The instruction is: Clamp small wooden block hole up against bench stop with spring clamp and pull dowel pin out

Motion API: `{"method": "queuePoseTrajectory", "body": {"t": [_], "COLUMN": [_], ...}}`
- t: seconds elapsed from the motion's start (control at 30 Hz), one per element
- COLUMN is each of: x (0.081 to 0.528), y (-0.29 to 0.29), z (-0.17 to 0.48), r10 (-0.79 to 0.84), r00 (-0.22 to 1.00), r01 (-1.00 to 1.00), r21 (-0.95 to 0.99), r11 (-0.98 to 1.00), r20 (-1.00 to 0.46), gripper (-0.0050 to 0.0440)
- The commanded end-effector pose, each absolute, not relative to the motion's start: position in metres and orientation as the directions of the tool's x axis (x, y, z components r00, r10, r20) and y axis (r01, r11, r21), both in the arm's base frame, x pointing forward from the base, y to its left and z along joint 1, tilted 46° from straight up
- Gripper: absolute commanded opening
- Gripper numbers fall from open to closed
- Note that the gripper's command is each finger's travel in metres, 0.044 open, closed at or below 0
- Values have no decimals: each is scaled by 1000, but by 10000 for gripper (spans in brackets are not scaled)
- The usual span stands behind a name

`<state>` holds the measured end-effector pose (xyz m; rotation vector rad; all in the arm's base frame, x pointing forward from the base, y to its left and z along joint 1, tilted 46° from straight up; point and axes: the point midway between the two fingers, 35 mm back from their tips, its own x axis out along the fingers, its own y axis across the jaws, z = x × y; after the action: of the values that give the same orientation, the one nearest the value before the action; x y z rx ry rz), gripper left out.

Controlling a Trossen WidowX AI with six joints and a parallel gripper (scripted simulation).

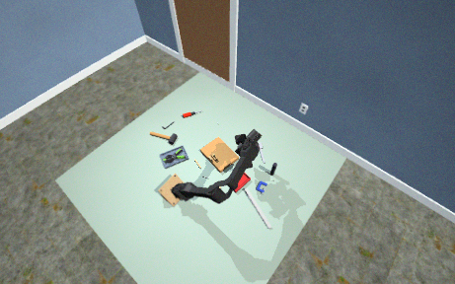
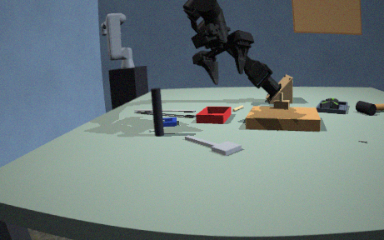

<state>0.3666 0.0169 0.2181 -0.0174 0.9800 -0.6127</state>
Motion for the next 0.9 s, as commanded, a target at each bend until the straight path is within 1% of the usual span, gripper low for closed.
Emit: {"method": "queuePoseTrajectory", "body": {"t": [0.0, 0.87], "x": [365, 339], "y": [29, 85], "z": [205, 148], "r10": [-501, -575], "r00": [367, 212], "r01": [451, 282], "r21": [-321, -514], "r11": [833, 810], "r20": [-784, -790], "gripper": [440, 440]}}
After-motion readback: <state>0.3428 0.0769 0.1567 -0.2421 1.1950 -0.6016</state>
